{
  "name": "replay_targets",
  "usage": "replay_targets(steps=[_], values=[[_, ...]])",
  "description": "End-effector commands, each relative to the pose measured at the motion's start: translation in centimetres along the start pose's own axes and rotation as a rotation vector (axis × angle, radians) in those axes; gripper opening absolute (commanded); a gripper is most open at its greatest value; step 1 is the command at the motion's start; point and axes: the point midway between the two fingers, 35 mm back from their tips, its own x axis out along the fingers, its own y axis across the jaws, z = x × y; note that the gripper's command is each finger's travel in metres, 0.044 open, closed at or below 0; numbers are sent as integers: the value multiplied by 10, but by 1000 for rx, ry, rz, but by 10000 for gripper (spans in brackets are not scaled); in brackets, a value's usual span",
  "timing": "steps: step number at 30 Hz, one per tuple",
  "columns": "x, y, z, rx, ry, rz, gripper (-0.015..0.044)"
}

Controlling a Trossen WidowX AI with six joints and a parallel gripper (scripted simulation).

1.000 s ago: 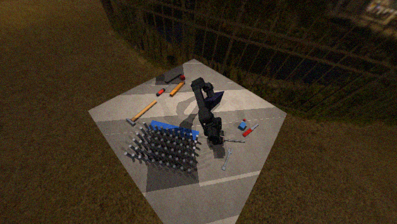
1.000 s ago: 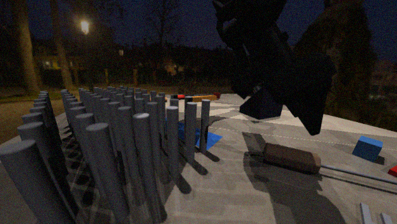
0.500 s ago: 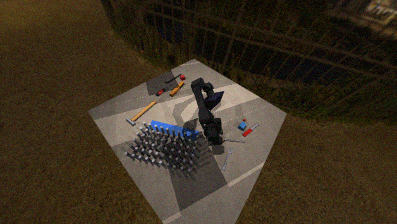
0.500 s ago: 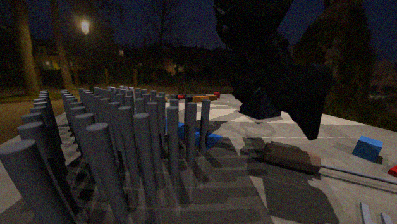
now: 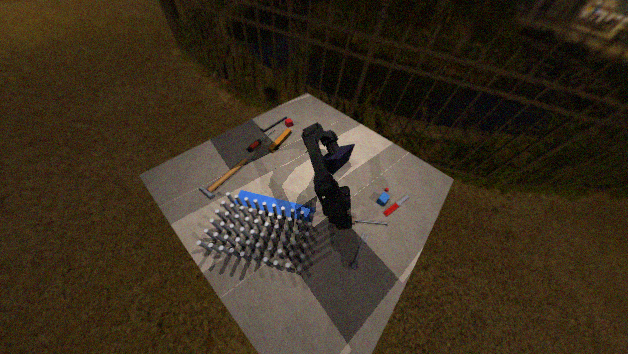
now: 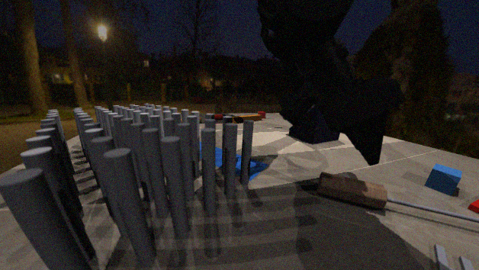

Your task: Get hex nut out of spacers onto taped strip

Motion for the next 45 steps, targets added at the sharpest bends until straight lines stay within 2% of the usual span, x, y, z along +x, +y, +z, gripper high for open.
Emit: replay_targets(steps=[1,43,45], values=[[3,1,3,-3,-5,4,280],[57,2,42,-2,-8,3,280],[57,2,42,-2,-8,3,228]])
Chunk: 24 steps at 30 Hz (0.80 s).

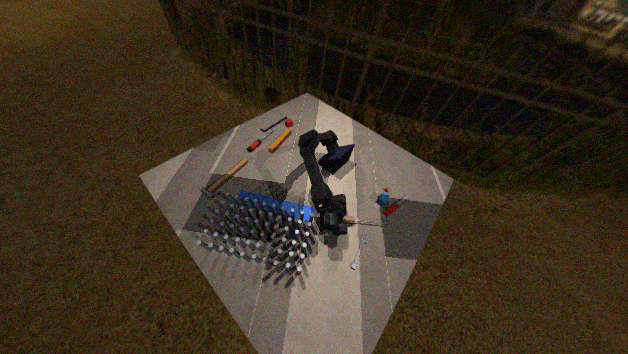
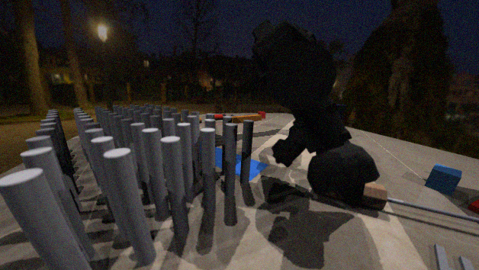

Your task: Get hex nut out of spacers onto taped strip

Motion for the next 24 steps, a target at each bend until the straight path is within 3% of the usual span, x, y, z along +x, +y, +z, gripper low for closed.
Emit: replay_targets(steps=[1,10,15,24], values=[[3,-2,1,-5,-6,-3,201],[3,-2,1,-5,-6,-3,122],[-20,7,-17,-57,7,39,0],[-60,12,-44,-42,9,28,0]])
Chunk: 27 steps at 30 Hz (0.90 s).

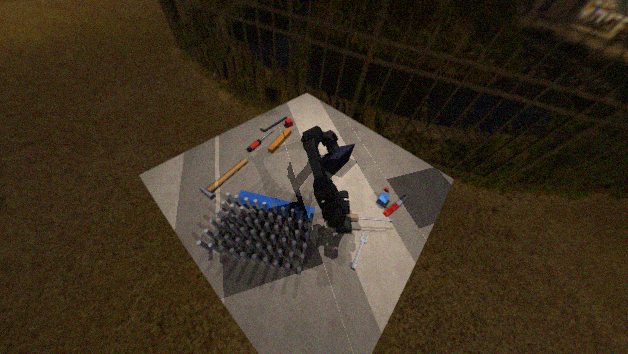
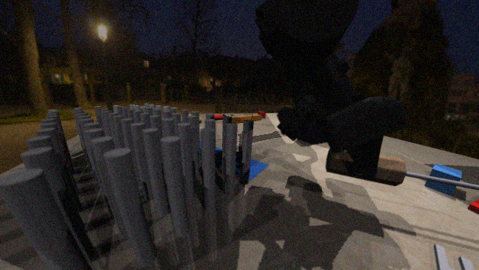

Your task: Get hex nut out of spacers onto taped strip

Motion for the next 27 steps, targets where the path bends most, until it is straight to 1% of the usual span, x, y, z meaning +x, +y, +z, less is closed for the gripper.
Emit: replay_targets(steps=[1,17,24,27], values=[[-26,6,-16,6,11,12,0],[-98,-4,-65,38,9,-16,0],[-102,-5,-67,42,9,-15,0],[-113,-5,-58,74,5,11,0]])
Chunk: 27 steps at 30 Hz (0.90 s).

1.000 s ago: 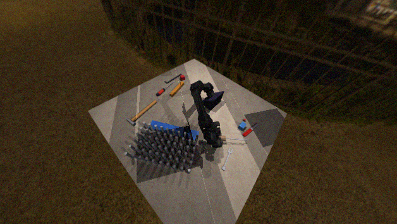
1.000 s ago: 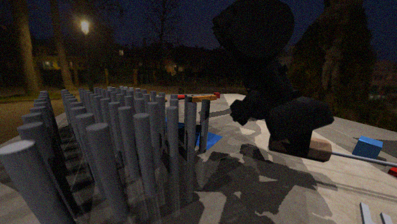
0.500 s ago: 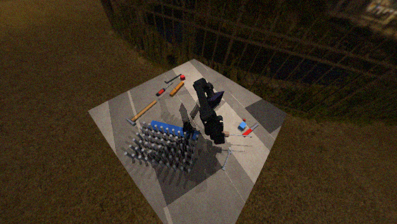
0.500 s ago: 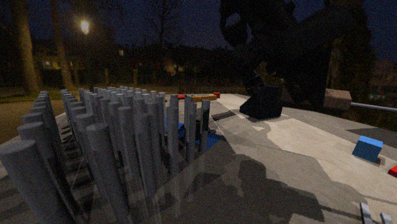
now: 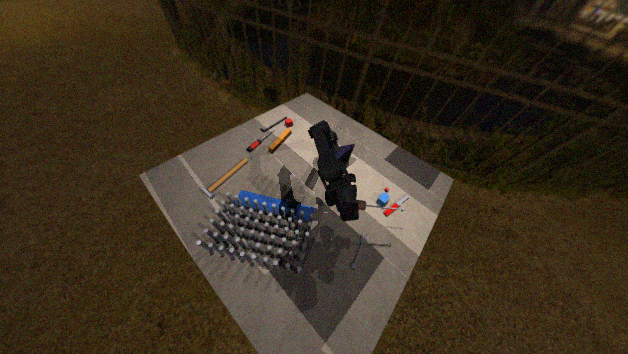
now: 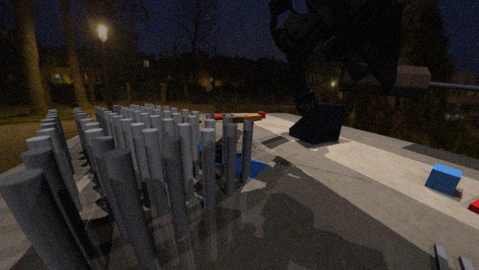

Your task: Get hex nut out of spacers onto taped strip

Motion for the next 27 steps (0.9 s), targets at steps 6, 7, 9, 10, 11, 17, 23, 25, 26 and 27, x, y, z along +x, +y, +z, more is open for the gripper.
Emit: replay_targets(steps=[6,7,9,10,11,17,23,25,26,27], values=[[-41,-3,27,113,-2,97,0],[-46,-4,31,128,-3,108,0],[-54,-6,39,157,-5,130,0],[-58,-7,43,172,-6,141,0],[-63,-8,47,187,-7,153,0],[-87,-17,70,278,-13,220,0],[-109,-28,94,372,-17,286,0],[-116,-32,102,404,-19,308,0],[-119,-34,106,420,-19,319,0],[-122,-37,110,436,-20,331,0]])
